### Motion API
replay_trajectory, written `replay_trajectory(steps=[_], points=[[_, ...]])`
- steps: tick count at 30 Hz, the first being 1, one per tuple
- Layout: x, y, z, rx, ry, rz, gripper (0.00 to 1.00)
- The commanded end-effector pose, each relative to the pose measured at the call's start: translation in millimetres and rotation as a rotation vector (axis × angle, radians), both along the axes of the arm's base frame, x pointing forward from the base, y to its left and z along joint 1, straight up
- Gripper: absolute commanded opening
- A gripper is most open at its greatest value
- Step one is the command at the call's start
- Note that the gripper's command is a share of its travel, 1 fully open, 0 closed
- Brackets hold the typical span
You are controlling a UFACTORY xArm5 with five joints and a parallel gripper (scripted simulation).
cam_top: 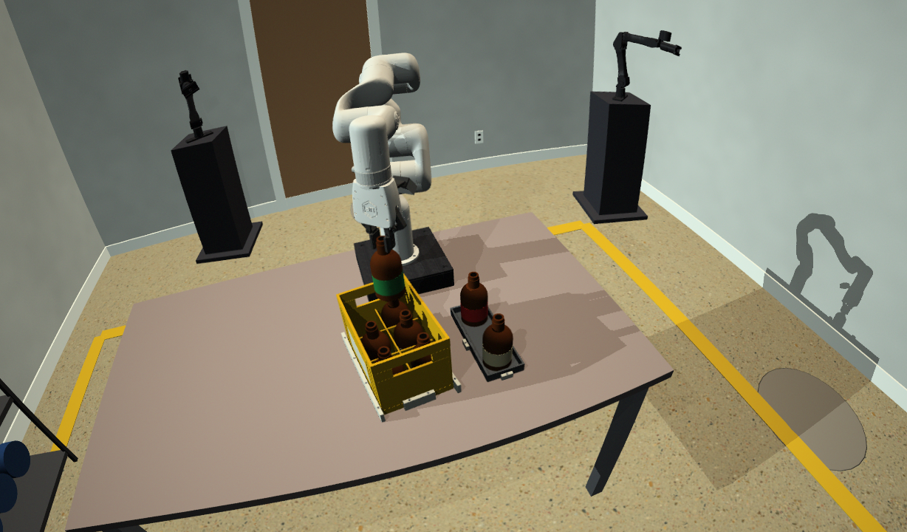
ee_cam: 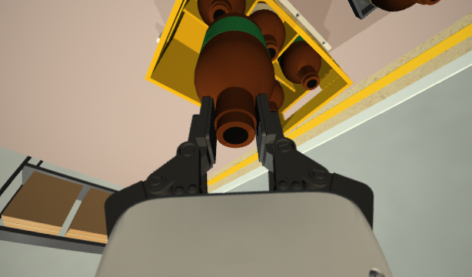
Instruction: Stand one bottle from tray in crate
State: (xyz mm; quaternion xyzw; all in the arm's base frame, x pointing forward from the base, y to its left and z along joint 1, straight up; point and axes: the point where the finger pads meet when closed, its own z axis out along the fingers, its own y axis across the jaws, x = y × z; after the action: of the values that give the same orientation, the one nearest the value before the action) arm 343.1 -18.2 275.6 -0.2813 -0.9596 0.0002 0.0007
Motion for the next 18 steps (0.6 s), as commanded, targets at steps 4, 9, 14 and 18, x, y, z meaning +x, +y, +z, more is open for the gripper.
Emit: replay_trajectory(steps=[4,9,14,18], points=[[0,-14,1.4,0.000,-0.004,0.000,0.00],[0,-23,1.4,0.000,-0.004,0.000,0.00],[-1,-28,1.4,0.000,-0.004,0.000,0.00],[-1,-34,1.4,0.000,-0.004,0.000,0.00]])
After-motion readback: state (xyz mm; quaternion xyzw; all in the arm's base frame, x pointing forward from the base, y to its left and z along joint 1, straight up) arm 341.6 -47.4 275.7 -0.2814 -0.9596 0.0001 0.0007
